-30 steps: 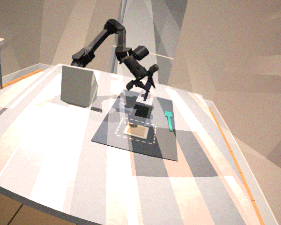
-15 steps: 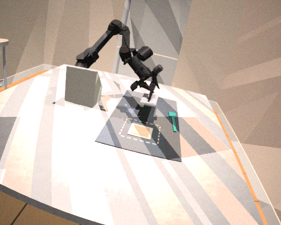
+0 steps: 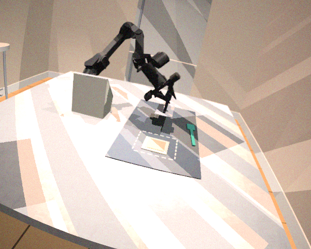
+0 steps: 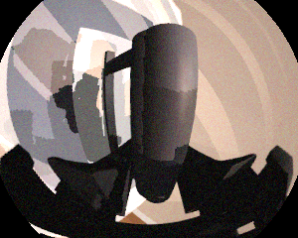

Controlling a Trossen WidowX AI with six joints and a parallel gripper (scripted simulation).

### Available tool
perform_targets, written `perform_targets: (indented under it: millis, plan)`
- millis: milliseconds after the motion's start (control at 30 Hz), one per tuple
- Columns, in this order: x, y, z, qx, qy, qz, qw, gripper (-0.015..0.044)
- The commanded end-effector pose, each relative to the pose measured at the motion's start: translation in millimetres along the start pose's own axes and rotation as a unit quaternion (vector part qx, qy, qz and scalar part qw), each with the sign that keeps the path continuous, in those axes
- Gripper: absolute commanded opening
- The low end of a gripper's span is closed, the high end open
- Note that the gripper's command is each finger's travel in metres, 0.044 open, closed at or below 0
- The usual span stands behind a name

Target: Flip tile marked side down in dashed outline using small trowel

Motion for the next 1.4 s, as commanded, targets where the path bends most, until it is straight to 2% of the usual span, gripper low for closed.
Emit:
perform_targets:
  millis: [0, 333, 733, 1367]
  plan:
    - [-1.0, -1.4, 0.4, -0.001, 0.002, -0.003, 1.000, 0.0000]
    - [19.2, -7.0, -29.0, 0.054, 0.057, -0.120, 0.990, 0.0000]
    - [54.1, -5.1, -54.5, 0.106, 0.155, -0.252, 0.949, 0.0000]
    - [127.5, 7.5, -55.9, 0.115, 0.337, -0.385, 0.851, 0.0000]
Point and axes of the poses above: the point midway between the two fingers, 35 mm back from their tips, its own z axis back along the fingers, its own y axis across the jaws, x = y × z, the point moved 4 cm from there along z, back along the fingers, and after that the axes turned 6 degrees about z, right-handed, at the moved point
